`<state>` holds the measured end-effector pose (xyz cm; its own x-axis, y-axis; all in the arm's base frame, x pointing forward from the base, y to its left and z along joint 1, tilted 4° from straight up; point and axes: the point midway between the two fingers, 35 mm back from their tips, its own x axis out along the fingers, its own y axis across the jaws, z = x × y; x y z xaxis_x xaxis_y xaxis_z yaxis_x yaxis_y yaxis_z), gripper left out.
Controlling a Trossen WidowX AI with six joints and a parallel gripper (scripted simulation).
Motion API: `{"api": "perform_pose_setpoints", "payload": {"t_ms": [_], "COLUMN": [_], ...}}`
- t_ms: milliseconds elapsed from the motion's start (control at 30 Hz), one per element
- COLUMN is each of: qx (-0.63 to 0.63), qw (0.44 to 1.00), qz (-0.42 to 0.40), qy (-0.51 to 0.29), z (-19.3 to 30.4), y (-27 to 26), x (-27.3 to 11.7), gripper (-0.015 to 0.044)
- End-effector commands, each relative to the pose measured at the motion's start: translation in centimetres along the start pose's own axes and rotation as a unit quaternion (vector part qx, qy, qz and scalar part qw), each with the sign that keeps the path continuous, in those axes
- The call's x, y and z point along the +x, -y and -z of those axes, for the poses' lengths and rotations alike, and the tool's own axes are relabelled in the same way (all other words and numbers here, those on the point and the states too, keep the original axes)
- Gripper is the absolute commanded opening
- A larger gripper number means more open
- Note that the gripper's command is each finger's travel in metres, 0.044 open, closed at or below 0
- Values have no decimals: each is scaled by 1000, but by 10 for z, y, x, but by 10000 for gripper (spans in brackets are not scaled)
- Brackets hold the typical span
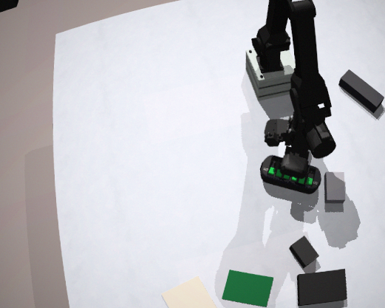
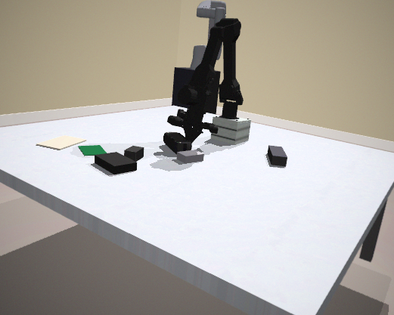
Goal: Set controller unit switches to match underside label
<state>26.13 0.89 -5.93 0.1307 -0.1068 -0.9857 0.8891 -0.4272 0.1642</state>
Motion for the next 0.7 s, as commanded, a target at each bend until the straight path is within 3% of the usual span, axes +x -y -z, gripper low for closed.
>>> {"api": "perform_pose_setpoints", "payload": {"t_ms": [0,133,333,667], "qx": [8,3,8,8], "qw": [1000,1000,1000,1000], "qz": [-15,-6,-14,-15], "qy": [1,1,1,1], "z": [-1,0,0,-2], "y": [-18,-10,-1,-17], "x": [2,0,-48,-46], "gripper": [0,0,0,0]}}
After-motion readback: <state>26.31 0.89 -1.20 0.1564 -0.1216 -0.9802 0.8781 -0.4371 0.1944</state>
